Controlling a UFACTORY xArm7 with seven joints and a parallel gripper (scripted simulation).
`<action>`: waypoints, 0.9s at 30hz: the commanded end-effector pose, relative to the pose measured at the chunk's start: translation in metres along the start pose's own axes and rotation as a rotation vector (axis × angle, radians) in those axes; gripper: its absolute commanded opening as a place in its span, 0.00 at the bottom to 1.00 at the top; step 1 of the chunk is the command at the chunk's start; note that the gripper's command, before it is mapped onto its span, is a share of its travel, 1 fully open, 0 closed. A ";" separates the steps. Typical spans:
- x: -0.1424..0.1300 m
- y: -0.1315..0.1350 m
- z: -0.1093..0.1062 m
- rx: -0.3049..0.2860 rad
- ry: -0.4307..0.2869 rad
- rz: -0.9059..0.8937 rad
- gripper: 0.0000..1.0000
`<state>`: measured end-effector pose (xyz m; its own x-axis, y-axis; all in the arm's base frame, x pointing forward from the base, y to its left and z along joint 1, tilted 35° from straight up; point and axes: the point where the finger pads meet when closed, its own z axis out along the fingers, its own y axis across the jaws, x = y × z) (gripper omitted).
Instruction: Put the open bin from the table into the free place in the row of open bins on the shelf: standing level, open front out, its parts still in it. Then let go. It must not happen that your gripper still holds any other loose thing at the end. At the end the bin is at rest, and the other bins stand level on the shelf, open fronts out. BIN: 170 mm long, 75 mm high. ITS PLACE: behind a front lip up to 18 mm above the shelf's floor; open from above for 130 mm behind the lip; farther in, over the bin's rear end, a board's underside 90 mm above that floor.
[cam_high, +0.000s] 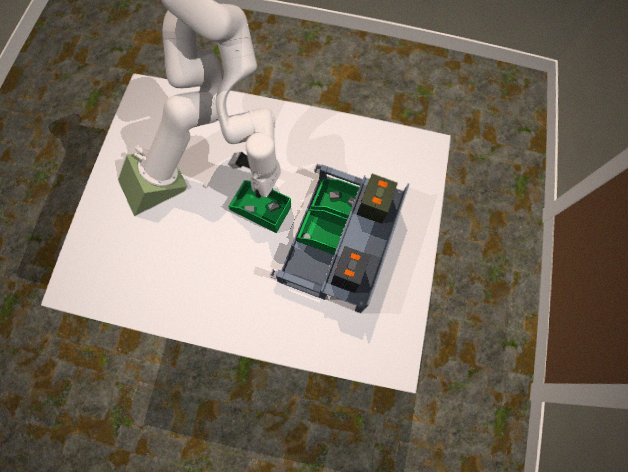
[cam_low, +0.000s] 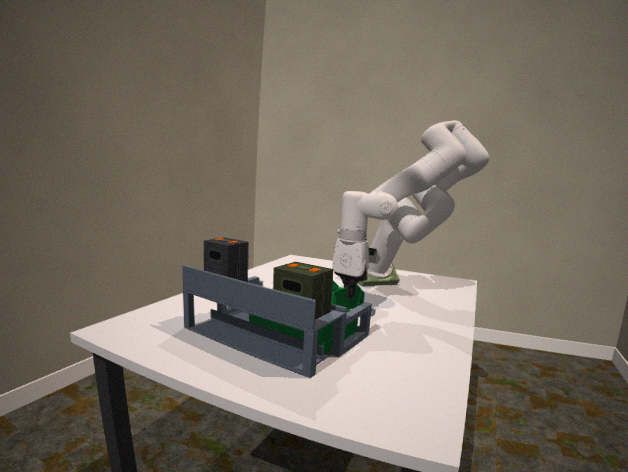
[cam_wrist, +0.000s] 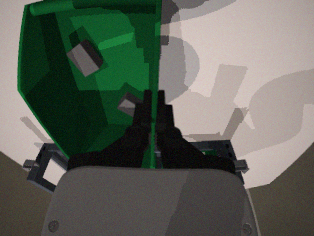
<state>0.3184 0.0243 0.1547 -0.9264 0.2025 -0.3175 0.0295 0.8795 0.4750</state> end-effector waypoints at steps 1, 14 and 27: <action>-0.001 0.000 -0.001 0.000 -0.003 0.000 0.00; -0.001 0.000 -0.011 0.000 -0.003 0.000 0.00; -0.001 0.000 -0.013 0.000 -0.002 0.000 0.00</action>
<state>0.3146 0.0201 0.1627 -0.9266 0.2025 -0.3169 0.0296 0.8794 0.4752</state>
